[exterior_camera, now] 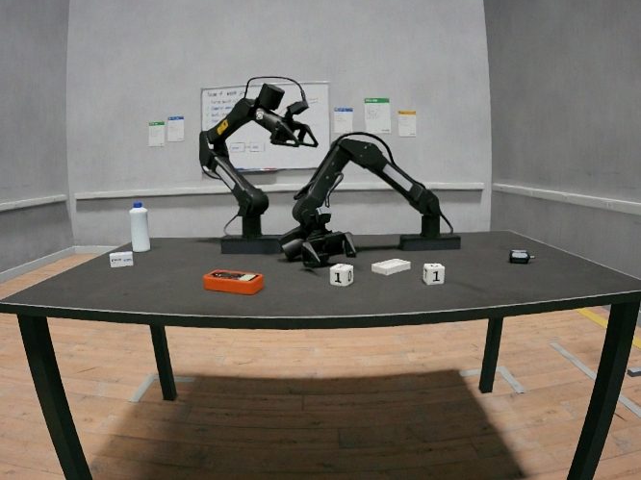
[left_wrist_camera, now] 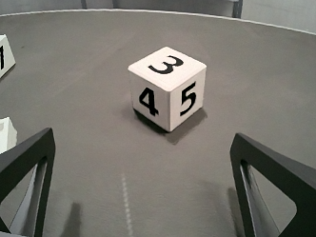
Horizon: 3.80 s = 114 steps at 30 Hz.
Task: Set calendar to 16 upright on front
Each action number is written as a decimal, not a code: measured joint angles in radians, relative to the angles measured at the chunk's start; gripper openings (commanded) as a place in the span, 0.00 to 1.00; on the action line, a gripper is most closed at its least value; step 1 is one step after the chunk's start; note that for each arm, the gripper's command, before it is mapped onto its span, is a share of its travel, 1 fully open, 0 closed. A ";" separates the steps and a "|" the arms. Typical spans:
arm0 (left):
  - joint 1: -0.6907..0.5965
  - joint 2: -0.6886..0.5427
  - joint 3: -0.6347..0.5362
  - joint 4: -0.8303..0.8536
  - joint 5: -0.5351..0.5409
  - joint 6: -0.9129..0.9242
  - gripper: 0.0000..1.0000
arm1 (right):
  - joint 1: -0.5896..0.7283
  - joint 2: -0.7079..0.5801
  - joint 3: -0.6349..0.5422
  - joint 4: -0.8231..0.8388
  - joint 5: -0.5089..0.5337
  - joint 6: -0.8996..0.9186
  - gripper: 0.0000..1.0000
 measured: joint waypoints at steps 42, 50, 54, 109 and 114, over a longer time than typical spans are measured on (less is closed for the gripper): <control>0.203 -0.079 0.161 -0.097 0.235 0.192 1.00 | 0.005 0.000 0.000 -0.011 0.027 0.018 1.00; 0.330 -0.157 0.212 -0.031 0.478 0.543 1.00 | 0.113 0.024 0.000 -0.035 0.211 0.164 1.00; 0.397 -0.196 0.230 -0.010 0.603 0.725 1.00 | 0.220 0.049 0.000 -0.046 0.342 0.262 1.00; 0.937 0.023 0.566 -0.276 2.100 2.556 1.00 | 0.756 0.196 0.027 -0.141 1.088 0.817 1.00; 0.949 0.061 0.636 -0.326 2.164 2.642 1.00 | 0.756 0.196 0.027 -0.141 1.088 0.818 1.00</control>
